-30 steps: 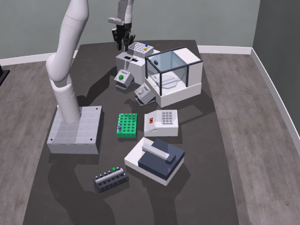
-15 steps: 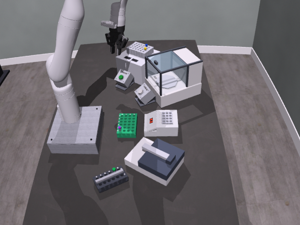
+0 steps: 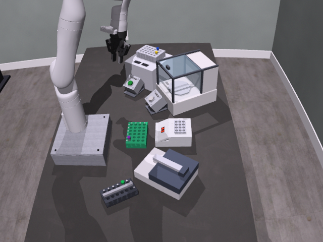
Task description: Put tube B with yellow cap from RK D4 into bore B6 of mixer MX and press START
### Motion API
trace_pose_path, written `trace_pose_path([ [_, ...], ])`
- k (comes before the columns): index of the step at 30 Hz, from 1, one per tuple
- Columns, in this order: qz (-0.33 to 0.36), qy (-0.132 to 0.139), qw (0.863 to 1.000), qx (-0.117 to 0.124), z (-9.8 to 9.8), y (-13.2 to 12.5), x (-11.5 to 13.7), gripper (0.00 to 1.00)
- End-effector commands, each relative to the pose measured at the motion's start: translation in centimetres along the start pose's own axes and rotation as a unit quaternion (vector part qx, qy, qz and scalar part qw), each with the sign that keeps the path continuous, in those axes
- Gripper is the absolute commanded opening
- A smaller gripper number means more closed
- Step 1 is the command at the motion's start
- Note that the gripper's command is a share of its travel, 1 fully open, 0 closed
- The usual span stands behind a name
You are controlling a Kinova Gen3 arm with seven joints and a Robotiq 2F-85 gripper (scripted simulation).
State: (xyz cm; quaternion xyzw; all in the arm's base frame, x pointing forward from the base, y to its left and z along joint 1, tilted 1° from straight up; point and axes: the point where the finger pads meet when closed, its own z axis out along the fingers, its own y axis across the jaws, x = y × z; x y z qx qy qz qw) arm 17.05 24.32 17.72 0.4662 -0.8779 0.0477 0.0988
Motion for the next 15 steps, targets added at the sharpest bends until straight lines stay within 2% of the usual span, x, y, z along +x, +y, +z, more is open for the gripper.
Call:
trace_pose_path([
  [1, 0.0, -0.001, 1.0, 0.0, 0.1, 0.2, 0.9, 0.42],
  [4, 0.0, -0.001, 1.0, 0.0, 0.3, 0.3, 1.8, 0.42],
  [9, 0.0, -0.001, 1.0, 0.0, 0.3, 0.3, 1.8, 0.42],
  [10, 0.02, -0.003, 1.0, -0.002, 0.5, 0.3, 1.5, 0.1],
  [12, 0.02, -0.003, 1.0, -0.002, 0.5, 0.3, 1.5, 0.1],
  [15, 0.079, -0.009, 0.997, -0.008, 1.0, 0.3, 0.6, 0.1],
])
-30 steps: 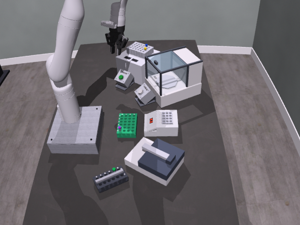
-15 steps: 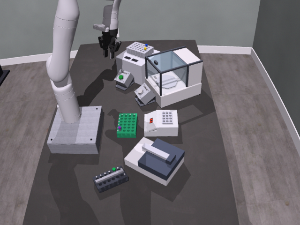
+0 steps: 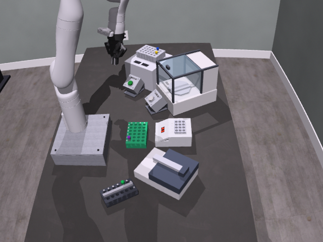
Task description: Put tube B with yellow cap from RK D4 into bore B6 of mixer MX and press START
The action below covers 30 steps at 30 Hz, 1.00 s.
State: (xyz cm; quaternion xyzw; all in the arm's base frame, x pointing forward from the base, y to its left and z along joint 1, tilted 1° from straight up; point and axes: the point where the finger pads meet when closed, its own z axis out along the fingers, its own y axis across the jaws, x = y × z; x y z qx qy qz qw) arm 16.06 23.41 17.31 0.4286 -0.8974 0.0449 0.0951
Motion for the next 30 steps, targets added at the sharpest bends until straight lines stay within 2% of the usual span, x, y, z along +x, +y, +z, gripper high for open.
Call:
trace_pose_path([
  [1, 0.057, -0.007, 0.998, -0.005, 0.4, 0.1, -0.9, 0.1],
  [6, 0.155, -0.017, 0.988, -0.016, 1.2, 0.2, -2.3, 0.1],
  [12, 0.271, -0.029, 0.962, -0.028, 2.2, 0.3, -4.1, 0.1],
  [14, 0.271, -0.029, 0.962, -0.028, 2.2, 0.3, -4.1, 0.1],
  [21, 0.401, -0.043, 0.914, -0.042, 3.3, 0.5, -6.1, 0.1],
  [25, 0.472, -0.051, 0.879, -0.049, 3.9, 0.6, -7.3, 0.1],
  [29, 0.54, -0.058, 0.838, -0.056, 4.5, 0.7, -8.5, 0.1],
  [30, 0.54, -0.058, 0.838, -0.056, 4.5, 0.7, -8.5, 0.1],
])
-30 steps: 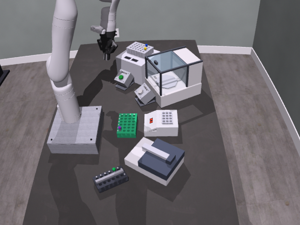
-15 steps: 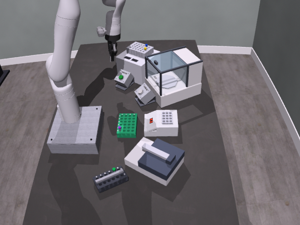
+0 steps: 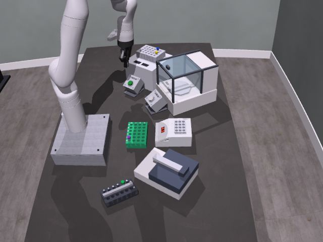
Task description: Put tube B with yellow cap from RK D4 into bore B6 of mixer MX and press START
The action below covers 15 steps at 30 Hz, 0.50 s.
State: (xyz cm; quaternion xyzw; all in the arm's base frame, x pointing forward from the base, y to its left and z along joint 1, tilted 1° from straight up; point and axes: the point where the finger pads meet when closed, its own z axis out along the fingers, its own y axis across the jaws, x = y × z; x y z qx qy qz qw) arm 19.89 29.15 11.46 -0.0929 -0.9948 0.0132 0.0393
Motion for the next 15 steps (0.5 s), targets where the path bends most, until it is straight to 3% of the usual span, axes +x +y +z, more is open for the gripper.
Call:
trace_pose_path([
  [1, 0.036, -0.011, 0.999, -0.002, 0.32, 0.45, -0.21, 0.1],
  [9, 0.192, -0.027, 0.981, -0.02, 0.9, 1.15, -0.54, 0.1],
  [15, 0.203, -0.029, 0.979, -0.021, 0.9, 1.15, -0.54, 0.1],
])
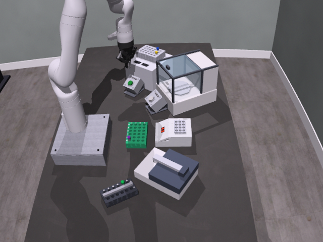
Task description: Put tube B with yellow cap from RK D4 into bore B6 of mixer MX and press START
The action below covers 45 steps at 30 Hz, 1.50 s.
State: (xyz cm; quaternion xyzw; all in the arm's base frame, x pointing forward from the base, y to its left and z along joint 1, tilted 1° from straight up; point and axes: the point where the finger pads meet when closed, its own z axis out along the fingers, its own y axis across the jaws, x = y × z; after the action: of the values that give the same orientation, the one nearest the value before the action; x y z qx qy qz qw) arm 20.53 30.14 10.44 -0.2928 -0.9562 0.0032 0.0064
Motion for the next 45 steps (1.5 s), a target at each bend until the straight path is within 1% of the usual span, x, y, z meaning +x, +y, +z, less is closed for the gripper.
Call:
trace_pose_path([
  [1, 0.001, -0.001, 1.0, -0.001, 0.0, 0.0, 0.0, 0.1],
  [5, 0.001, -0.001, 1.0, -0.001, 0.0, 0.0, 0.0, 0.1],
  [45, 0.001, -0.001, 1.0, -0.001, 4.8, 0.0, 0.0, 0.1],
])
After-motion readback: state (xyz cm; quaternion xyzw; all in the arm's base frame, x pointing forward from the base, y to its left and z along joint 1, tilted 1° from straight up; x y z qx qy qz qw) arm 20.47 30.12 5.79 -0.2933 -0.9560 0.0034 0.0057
